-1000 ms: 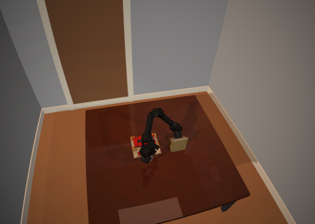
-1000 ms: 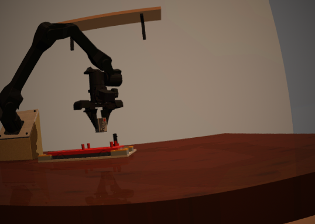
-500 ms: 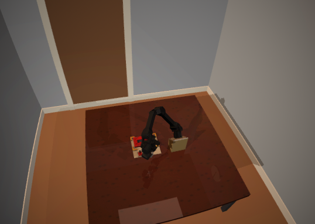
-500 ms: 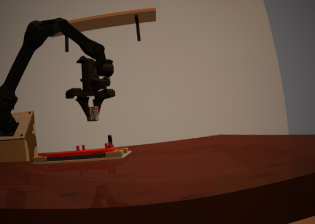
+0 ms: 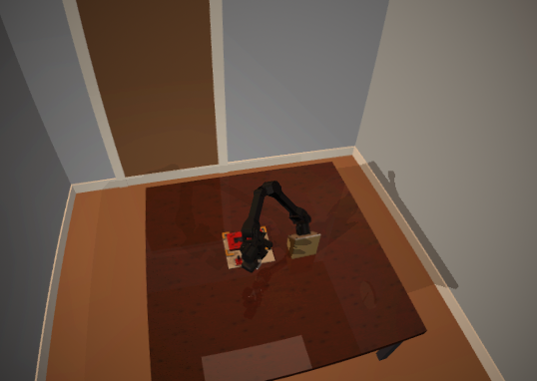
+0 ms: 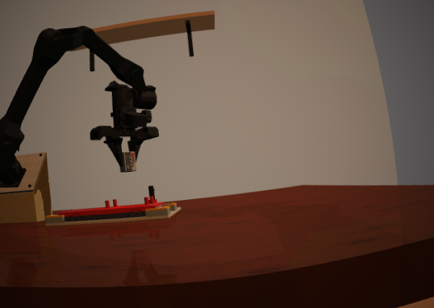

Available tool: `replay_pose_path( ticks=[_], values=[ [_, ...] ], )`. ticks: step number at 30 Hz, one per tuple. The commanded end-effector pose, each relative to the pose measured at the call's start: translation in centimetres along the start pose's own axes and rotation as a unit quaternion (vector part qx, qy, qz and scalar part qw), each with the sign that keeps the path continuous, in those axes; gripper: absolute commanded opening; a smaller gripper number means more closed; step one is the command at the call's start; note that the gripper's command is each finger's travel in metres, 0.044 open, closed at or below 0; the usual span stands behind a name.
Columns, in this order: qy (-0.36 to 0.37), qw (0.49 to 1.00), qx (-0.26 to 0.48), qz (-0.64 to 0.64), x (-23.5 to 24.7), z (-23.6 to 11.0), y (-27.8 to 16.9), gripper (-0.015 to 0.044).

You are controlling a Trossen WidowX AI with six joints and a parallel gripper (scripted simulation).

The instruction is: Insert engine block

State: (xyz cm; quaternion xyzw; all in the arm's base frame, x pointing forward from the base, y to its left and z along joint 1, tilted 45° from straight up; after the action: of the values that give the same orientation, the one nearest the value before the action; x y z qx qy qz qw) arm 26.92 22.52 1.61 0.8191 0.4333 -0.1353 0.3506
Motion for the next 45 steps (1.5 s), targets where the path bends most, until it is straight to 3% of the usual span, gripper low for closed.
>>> replay_pose_path(
  ticks=[1, 8, 26, 45],
  values=[
    [0.0, 1.0, -0.014, -0.001, 0.1, -0.2, -0.5, 0.0],
    [-0.009, 0.998, -0.067, -0.001, 0.3, 0.0, -1.9, 0.0],
    [-0.04, 0.939, -0.342, 0.0, 1.0, 3.0, -8.9, 0.0],
    [-0.04, 0.935, -0.352, -0.001, 0.7, 7.1, -9.1, 0.0]
  ],
)
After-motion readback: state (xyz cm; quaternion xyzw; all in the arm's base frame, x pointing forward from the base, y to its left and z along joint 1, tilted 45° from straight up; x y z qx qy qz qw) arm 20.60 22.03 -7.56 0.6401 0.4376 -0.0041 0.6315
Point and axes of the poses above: the point midway between the two fingers, 35 mm back from their tips, its own z axis out along the fingers, its own x axis across the jaws, y = z × x, the point moved 10 cm from there along -z, back along the fingers, and after that the axes turned 7 degrees about -z, right-handed, at the moved point
